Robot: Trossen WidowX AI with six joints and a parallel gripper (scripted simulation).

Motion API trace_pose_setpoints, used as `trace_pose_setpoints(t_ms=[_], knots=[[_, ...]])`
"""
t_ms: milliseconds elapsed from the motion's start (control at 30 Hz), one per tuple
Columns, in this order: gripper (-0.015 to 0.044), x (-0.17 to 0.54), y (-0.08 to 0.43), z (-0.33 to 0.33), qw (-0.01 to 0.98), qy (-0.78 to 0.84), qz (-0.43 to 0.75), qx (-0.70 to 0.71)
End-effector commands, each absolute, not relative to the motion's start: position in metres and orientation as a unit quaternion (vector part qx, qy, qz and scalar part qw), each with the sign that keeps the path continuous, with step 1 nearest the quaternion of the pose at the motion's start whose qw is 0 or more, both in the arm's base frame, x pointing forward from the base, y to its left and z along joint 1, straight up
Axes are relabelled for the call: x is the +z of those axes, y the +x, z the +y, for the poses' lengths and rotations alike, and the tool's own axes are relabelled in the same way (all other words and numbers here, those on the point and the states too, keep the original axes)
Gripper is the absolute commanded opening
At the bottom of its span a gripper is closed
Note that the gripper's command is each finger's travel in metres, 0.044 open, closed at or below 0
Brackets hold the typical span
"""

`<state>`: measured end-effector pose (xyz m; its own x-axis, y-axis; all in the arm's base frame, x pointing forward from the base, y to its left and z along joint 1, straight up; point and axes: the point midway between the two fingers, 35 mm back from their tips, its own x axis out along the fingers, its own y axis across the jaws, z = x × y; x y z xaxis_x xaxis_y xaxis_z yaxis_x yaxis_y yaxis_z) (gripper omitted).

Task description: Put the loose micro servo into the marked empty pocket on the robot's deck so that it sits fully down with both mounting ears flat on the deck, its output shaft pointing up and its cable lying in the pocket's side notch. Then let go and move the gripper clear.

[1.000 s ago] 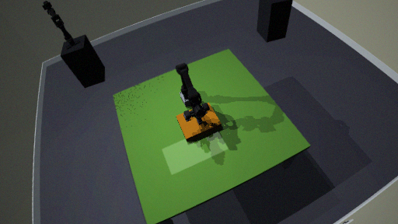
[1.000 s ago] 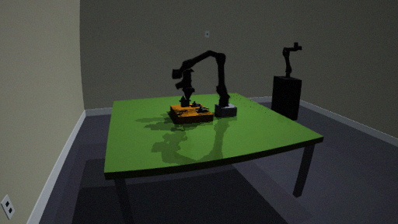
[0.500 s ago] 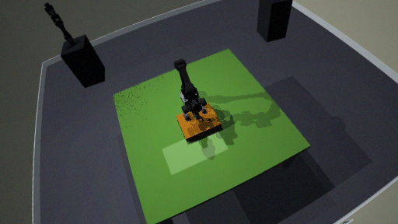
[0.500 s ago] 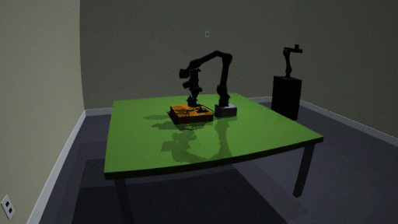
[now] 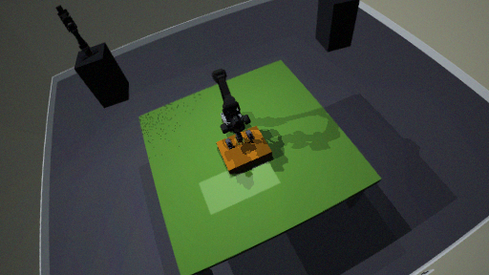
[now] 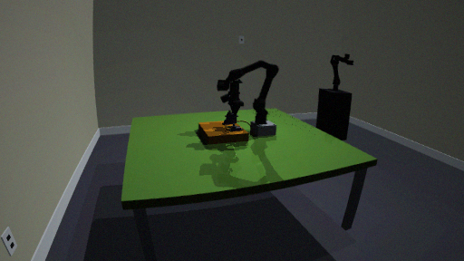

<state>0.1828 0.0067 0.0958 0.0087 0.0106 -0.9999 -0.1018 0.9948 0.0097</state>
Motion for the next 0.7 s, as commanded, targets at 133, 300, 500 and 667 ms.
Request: trace_pose_setpoints(t_ms=[133, 300, 500, 667], knots=[[0.0, 0.09, 0.179, 0.006, 0.712, -0.035, 0.7, 0.04], [0.0, 0.082, 0.179, 0.006, 0.712, -0.035, 0.7, 0.04], [0.0, 0.078, 0.179, 0.006, 0.712, -0.035, 0.7, 0.04], [0.0, 0.078, 0.179, 0.006, 0.712, -0.035, 0.7, 0.04]])
